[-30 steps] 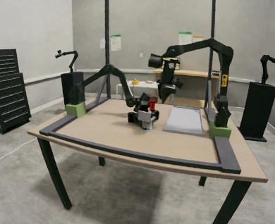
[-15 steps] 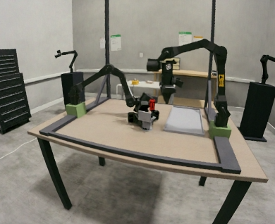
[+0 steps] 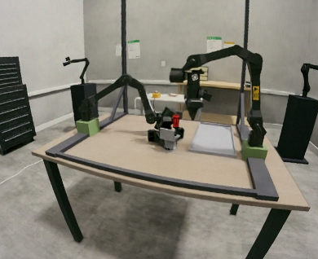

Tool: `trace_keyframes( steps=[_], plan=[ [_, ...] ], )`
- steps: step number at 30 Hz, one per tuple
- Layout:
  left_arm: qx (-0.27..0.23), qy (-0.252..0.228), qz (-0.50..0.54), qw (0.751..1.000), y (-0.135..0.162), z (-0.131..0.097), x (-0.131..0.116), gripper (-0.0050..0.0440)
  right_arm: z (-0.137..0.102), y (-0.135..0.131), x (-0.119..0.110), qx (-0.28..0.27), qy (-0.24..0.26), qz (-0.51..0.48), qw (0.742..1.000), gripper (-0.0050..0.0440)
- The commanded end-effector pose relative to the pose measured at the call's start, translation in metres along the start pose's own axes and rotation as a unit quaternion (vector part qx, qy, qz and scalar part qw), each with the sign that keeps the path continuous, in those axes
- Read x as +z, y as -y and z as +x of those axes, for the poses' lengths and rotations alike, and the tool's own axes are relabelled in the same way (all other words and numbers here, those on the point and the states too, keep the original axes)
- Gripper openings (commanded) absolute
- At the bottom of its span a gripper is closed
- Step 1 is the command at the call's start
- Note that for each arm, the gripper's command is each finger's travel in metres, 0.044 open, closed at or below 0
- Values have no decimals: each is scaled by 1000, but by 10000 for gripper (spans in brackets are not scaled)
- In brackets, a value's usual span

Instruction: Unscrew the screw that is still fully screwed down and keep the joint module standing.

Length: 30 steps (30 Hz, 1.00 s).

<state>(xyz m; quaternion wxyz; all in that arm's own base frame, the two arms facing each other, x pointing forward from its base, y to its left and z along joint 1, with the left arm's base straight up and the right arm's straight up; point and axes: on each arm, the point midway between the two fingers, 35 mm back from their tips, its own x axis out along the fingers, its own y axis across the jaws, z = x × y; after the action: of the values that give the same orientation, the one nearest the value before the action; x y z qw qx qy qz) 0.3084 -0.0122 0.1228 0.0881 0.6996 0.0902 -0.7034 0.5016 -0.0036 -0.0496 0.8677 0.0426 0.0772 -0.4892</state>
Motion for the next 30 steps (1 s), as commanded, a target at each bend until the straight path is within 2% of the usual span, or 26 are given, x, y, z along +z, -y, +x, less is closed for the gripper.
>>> trace_keyframes(
  steps=[1, 9, 14, 26, 30],
  plan=[
    [3, -4, -3, 1000, -1, 4, -1, 300, 1, -6, 15, 2, 5, 18, 1000, 245],
    [3, -4, -3, 1000, -1, 17, -2, 300, 1, -6, 15, 2, 5, 18, 1000, 245],
    [5, -8, -3, 1000, -1, 14, -2, 300, 1, -6, 15, 2, 5, 18, 1000, 245],
    [3, -4, -3, 1000, -1, 37, -1, 300, 1, -6, 15, 2, 5, 18, 1000, 245],
    [5, -8, -3, 1000, -1, 34, -2, 300, 1, -6, 15, 2, 5, 18, 1000, 245]
  ],
)
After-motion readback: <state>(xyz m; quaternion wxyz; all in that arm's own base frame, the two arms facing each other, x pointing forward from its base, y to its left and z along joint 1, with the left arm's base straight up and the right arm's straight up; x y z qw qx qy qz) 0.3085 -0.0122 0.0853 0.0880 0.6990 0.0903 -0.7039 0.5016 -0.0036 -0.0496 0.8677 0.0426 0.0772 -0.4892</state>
